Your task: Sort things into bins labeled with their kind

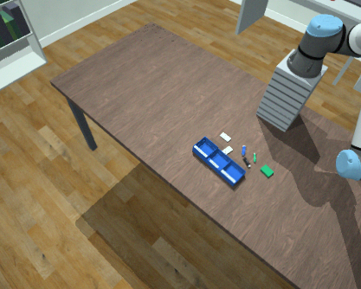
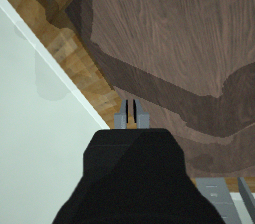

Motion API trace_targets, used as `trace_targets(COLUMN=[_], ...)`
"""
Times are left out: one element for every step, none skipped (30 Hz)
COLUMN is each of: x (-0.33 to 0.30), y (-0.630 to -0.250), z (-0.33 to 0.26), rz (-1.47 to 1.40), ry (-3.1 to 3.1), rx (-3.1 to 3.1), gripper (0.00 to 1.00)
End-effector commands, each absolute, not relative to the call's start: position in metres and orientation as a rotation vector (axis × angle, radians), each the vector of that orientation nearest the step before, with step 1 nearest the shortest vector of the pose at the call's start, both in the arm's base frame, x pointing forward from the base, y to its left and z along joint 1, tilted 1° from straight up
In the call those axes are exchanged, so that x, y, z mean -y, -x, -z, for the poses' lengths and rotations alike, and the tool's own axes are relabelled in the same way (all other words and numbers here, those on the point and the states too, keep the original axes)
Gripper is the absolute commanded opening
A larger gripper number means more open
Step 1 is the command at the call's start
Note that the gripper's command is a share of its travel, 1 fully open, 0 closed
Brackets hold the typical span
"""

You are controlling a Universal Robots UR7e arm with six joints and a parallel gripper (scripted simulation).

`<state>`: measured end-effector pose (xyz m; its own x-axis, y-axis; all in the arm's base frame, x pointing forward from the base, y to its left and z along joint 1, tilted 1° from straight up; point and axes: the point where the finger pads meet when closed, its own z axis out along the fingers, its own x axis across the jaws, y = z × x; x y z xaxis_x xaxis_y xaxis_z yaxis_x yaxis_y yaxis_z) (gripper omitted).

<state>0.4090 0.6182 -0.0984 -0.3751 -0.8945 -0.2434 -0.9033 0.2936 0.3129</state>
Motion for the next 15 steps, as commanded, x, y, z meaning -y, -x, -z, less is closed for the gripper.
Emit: trace_targets(x=[-0.606,-0.599,-0.593,-0.593,-0.586,-0.578,-0.571,-0.563,-0.560,-0.560,-0.560,-0.552,-0.544,-0.536,-0.529], y=[-0.418,-0.423,-0.427,-0.427,-0.430,-0.434,-0.438,-0.441,-0.443,-0.443,-0.443,-0.446,-0.449,-0.452,-0.456], z=[0.096,0.096,0.096,0.096,0.096,0.097,0.098,0.098,0.099,0.099,0.099,0.099,0.100,0.101,0.101], rz=[-0.611,-0.611,-0.611,-0.611,-0.601,-0.591,-0.584,-0.584,-0.584,-0.584,-0.584,-0.574,-0.564,-0.557,-0.557], ry=[1.649,1.649,1.649,1.649,1.587,1.523,1.484,1.484,1.484,1.484,1.484,1.418,1.352,1.311,1.311], rx=[-2.578,-2.578,-2.578,-2.578,-2.623,-2.667,-2.693,-2.693,-2.693,-2.693,-2.693,-2.734,-2.773,-2.796,-2.796], gripper=[0.31,0.31,0.31,0.31,0.31,0.31,0.31,0.31,0.31,0.31,0.31,0.31,0.31,0.31,0.31])
